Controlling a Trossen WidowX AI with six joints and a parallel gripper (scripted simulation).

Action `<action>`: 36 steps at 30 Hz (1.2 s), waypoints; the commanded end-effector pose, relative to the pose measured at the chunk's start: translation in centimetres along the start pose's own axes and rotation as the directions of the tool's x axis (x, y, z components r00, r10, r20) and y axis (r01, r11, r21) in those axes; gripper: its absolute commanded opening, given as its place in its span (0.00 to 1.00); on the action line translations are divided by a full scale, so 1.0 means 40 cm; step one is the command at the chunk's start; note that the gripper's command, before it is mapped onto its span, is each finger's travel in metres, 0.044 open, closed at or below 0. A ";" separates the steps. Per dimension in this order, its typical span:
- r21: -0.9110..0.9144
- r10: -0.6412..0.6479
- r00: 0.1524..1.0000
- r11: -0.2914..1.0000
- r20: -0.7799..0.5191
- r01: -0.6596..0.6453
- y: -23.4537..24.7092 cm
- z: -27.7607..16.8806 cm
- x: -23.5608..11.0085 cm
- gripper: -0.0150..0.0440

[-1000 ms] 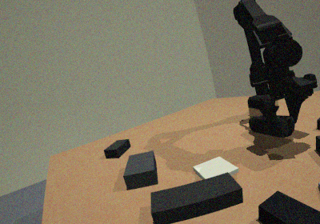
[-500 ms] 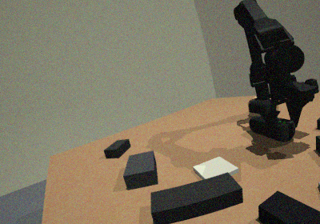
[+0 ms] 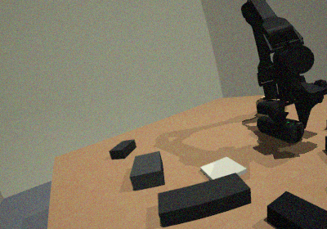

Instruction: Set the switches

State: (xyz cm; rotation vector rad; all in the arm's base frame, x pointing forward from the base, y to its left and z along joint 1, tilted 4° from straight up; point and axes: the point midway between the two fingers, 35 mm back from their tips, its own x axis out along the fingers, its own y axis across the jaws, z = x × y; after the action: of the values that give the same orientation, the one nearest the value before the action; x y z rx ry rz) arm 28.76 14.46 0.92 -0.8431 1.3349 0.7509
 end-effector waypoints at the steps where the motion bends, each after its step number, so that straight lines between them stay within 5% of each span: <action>1: 0.000 0.000 1.000 1.000 0.000 0.000 0.000 0.000 0.000 0.87; 4: 0.000 0.000 1.000 1.000 0.000 0.000 0.000 0.000 0.000 1.00; 13: 0.000 0.000 1.000 1.000 0.000 0.000 0.000 -0.004 -0.003 1.00; 20: 0.000 0.000 1.000 1.000 -0.003 0.000 0.001 -0.144 -0.100 1.00; 36: 0.000 0.000 1.000 1.000 -0.003 0.000 0.001 -0.148 -0.102 1.00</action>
State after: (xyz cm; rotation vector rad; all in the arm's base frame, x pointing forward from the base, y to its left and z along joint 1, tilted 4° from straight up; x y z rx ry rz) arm 25.37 9.40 4.59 -0.8436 1.3433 0.7441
